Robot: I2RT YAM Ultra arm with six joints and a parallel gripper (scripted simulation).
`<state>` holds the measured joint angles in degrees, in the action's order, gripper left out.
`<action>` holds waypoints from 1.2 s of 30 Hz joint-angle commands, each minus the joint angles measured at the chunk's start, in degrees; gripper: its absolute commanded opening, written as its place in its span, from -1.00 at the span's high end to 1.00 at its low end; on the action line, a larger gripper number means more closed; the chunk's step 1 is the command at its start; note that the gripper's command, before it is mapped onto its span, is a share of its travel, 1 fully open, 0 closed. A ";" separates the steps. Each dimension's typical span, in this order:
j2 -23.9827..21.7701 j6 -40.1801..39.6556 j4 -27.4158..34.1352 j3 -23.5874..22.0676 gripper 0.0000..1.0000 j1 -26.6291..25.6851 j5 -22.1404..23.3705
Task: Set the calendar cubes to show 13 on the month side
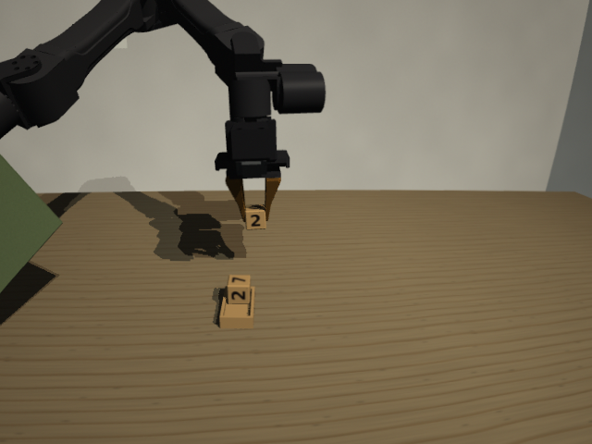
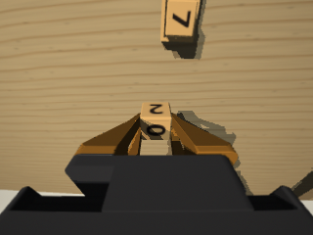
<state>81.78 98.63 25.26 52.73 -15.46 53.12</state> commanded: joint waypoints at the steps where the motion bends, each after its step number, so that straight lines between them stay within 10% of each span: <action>1: -0.72 -6.64 10.18 1.21 0.49 -2.88 2.29; 16: -0.23 -8.96 12.41 2.00 0.49 -4.29 2.84; 27: 21.61 -33.58 15.67 6.14 0.49 -17.92 6.39; 36: 22.27 -34.32 15.77 6.27 0.49 -18.33 6.50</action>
<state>104.27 65.54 40.69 58.83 -33.19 59.55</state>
